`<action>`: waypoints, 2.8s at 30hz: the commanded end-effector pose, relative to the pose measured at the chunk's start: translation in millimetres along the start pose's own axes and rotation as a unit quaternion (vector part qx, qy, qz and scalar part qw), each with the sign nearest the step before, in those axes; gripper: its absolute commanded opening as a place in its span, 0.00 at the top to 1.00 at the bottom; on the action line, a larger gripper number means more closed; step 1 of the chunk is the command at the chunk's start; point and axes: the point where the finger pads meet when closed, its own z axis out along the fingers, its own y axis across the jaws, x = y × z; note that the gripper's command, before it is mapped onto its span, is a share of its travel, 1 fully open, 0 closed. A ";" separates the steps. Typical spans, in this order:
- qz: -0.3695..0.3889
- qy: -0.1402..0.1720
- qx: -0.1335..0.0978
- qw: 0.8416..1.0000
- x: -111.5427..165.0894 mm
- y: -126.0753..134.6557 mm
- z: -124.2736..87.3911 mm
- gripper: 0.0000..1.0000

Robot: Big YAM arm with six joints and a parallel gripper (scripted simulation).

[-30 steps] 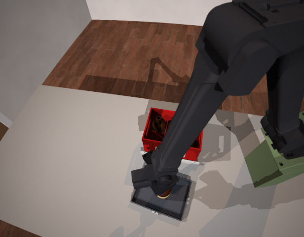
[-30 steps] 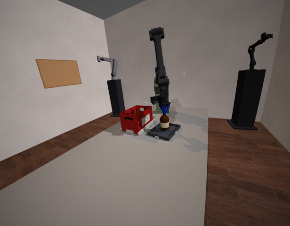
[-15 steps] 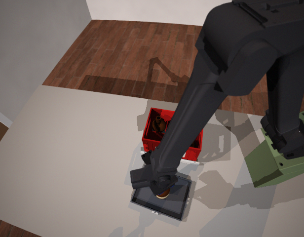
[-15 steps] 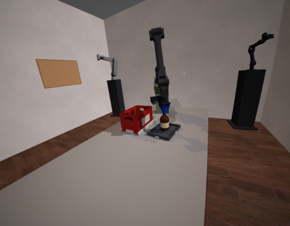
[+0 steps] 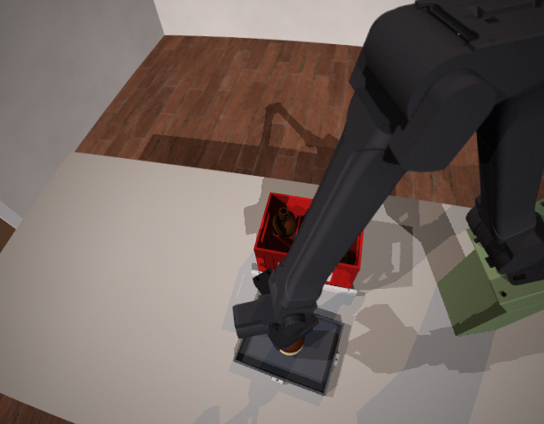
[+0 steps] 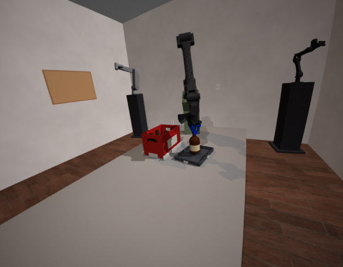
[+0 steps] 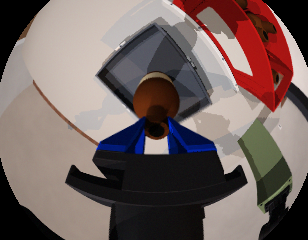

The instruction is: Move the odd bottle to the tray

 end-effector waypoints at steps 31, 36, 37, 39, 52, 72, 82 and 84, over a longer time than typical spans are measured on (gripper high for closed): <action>-0.003 -0.005 -0.009 1.000 -9.0 12.6 0.4 1.00; -0.003 -0.008 -0.017 1.000 -10.6 16.7 -2.2 1.00; -0.003 -0.008 -0.016 1.000 -10.5 16.3 -0.7 1.00; -0.003 -0.006 -0.011 1.000 -9.1 13.1 4.3 1.00; -0.003 -0.007 -0.014 1.000 -9.8 14.8 6.3 1.00; -0.003 -0.008 -0.017 1.000 -10.6 16.4 12.6 1.00; -0.003 -0.005 -0.009 1.000 -8.7 11.8 18.7 1.00; -0.003 -0.005 -0.008 1.000 -8.4 11.3 19.6 1.00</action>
